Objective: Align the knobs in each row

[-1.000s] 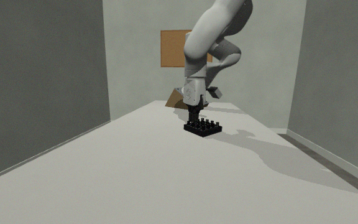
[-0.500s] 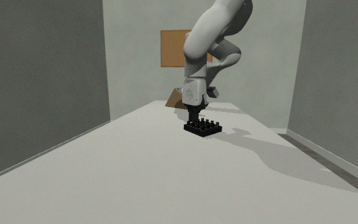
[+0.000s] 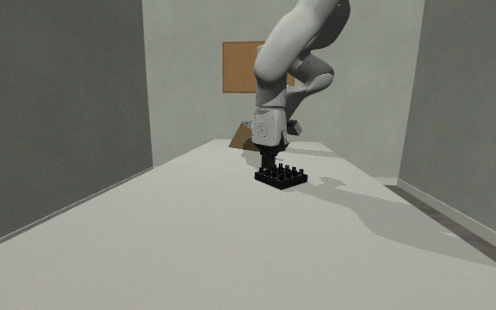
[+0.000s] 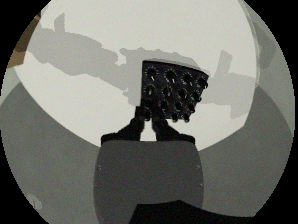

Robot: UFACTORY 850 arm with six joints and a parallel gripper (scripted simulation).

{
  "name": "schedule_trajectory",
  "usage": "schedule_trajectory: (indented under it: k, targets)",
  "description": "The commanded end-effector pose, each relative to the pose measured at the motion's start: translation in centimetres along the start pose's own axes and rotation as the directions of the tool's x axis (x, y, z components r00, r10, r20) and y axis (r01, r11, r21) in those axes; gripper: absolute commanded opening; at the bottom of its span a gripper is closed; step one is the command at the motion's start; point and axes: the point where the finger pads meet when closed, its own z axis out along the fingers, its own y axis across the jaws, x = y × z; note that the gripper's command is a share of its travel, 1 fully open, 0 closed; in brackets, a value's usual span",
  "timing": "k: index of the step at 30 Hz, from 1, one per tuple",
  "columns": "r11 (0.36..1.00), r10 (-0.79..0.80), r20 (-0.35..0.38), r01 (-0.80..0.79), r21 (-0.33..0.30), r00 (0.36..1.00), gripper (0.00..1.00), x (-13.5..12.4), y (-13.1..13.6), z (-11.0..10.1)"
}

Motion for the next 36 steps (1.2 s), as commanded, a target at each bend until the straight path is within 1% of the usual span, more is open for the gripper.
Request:
schedule_trajectory:
  k: [1,14,15,36]
  targets:
    - [1.0,-0.004,0.002,0.004,-0.001,1.0,0.08,-0.07,0.04,-0.05]
    - [1.0,-0.004,0.002,0.004,-0.001,1.0,0.08,-0.07,0.04,-0.05]
    - [1.0,-0.004,0.002,0.004,-0.001,1.0,0.19,-0.07,0.04,-0.05]
    - [1.0,-0.004,0.002,0.004,-0.001,1.0,0.19,-0.07,0.04,-0.07]
